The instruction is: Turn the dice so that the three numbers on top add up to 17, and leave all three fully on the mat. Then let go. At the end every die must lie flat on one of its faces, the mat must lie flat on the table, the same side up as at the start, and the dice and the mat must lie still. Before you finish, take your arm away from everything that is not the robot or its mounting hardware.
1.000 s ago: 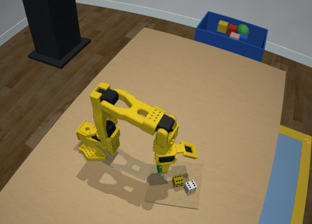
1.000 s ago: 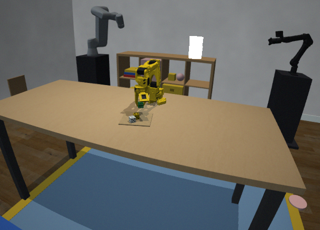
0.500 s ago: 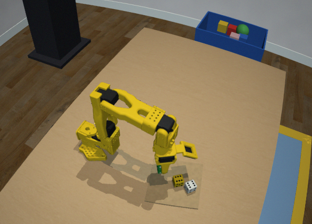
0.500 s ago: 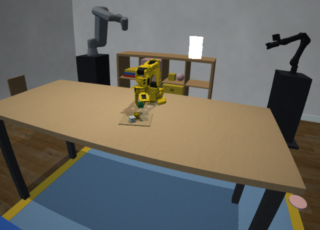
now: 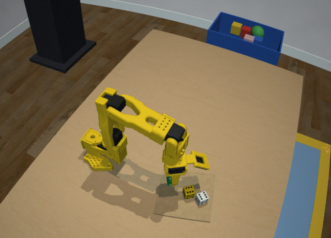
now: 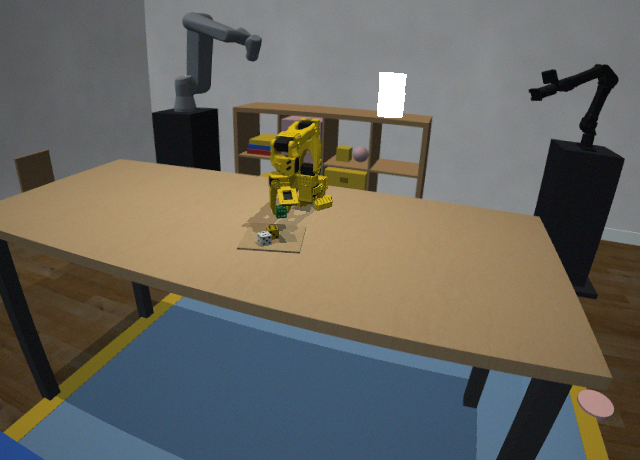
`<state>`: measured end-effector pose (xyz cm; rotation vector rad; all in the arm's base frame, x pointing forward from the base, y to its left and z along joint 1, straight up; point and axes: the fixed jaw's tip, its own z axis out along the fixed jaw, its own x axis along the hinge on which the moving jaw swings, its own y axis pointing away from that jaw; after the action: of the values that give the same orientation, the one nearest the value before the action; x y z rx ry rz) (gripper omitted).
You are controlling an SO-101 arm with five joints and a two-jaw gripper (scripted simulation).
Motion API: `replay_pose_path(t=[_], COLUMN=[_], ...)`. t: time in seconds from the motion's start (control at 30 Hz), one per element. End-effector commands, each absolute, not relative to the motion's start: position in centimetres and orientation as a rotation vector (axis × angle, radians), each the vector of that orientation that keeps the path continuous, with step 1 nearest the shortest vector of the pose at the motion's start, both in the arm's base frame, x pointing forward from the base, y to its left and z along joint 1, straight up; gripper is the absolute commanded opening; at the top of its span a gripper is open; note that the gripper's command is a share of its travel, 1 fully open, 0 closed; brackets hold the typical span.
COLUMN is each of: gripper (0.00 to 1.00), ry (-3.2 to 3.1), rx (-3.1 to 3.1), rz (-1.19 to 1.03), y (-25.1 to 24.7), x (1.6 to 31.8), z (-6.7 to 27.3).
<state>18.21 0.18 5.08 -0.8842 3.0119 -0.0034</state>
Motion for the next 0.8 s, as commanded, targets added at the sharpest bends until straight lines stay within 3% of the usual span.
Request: replay_pose_path(t=[0.0, 0.77], gripper=[0.0, 0.0], ry=[2.971, 2.971], rx=[-0.869, -0.869], rz=[-0.024, -0.024], y=[0.0, 0.0], x=[18.6, 18.6], z=[5.6, 4.6])
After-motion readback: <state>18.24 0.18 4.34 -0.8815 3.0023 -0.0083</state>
